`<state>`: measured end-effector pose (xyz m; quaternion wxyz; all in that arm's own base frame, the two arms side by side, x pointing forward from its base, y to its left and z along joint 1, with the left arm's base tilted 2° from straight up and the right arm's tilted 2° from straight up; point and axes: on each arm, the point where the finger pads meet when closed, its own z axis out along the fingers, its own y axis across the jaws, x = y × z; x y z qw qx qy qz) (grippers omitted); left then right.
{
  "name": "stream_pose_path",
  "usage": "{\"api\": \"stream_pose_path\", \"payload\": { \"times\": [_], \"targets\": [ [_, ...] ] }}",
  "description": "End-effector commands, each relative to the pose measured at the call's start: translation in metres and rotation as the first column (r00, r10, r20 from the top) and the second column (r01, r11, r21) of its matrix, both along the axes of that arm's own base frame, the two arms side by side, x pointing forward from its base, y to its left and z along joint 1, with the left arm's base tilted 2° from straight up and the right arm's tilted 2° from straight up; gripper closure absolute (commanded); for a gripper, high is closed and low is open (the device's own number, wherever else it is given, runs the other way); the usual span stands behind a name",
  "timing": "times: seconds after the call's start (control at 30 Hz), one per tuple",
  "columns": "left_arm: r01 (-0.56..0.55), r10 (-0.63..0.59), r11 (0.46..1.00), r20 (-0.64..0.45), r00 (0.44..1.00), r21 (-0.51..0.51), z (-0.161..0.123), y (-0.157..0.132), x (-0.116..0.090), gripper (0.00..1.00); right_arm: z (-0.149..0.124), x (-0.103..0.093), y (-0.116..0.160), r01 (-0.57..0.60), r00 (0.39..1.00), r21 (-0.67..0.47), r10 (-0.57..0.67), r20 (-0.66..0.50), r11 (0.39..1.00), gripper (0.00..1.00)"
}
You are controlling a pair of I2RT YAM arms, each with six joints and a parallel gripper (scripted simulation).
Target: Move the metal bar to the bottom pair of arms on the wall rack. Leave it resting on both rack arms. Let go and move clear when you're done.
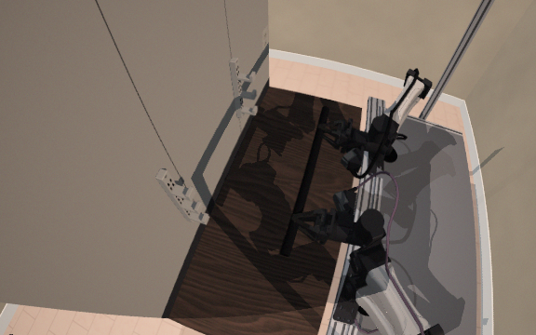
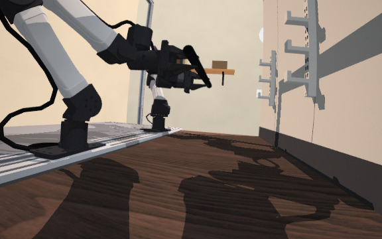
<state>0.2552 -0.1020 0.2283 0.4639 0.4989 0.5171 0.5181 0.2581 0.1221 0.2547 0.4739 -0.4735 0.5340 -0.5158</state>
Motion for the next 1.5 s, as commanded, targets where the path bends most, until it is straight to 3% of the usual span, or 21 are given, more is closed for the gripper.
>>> {"api": "stream_pose_path", "payload": {
  "times": [0.0,1.47],
  "targets": [
    [0.025,-0.025,1.0,0.033,0.999,0.005,0.009,-0.0049,0.0003,1.0,0.0072,0.0012,0.0097,-0.033,0.999,0.016,0.033,0.03,0.999,1.0],
    [0.025,-0.025,1.0,0.033,0.999,0.005,0.008,-0.0038,0.0022,1.0,0.0025,0.0056,0.0104,-0.033,0.999,0.016,0.033,0.03,0.999,1.0]
  ]
}}
